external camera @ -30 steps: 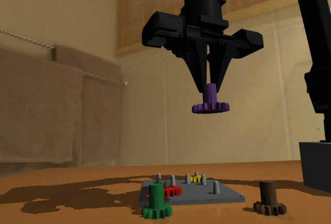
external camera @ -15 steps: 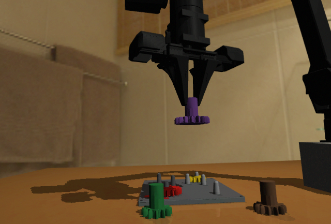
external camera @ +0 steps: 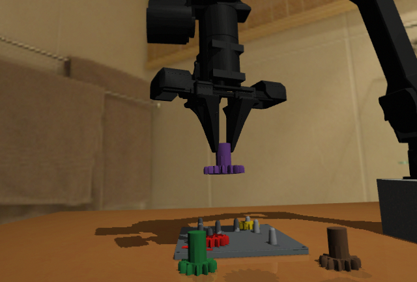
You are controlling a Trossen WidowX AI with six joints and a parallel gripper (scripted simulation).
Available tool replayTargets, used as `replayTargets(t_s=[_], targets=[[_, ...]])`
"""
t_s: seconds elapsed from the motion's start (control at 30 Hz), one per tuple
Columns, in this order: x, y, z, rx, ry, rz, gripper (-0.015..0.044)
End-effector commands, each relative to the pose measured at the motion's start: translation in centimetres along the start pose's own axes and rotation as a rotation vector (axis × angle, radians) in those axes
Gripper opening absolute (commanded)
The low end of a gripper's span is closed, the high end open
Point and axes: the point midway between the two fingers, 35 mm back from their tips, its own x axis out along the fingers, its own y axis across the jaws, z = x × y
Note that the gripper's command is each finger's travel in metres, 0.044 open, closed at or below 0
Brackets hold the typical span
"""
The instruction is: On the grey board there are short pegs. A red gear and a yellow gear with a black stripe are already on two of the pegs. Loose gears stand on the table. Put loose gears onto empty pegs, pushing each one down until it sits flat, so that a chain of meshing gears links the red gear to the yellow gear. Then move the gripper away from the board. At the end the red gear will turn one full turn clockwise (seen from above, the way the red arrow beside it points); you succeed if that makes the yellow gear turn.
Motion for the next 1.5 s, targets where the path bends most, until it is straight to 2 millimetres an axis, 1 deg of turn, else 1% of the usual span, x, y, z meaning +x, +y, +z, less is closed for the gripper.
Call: replayTargets(t_s=[0.0, 0.47, 0.93, 1.47], targets=[[0.5, 0.3, 1.3, -0.006, -0.007, 0.004, 0.0000], [2.5, 0.3, 5.3, -0.004, -0.007, 0.002, 0.0000], [4.5, -0.3, 9.2, -0.001, -0.006, 0.001, 0.0000], [4.4, -0.3, 9.6, -0.001, -0.006, 0.001, 0.0000]])
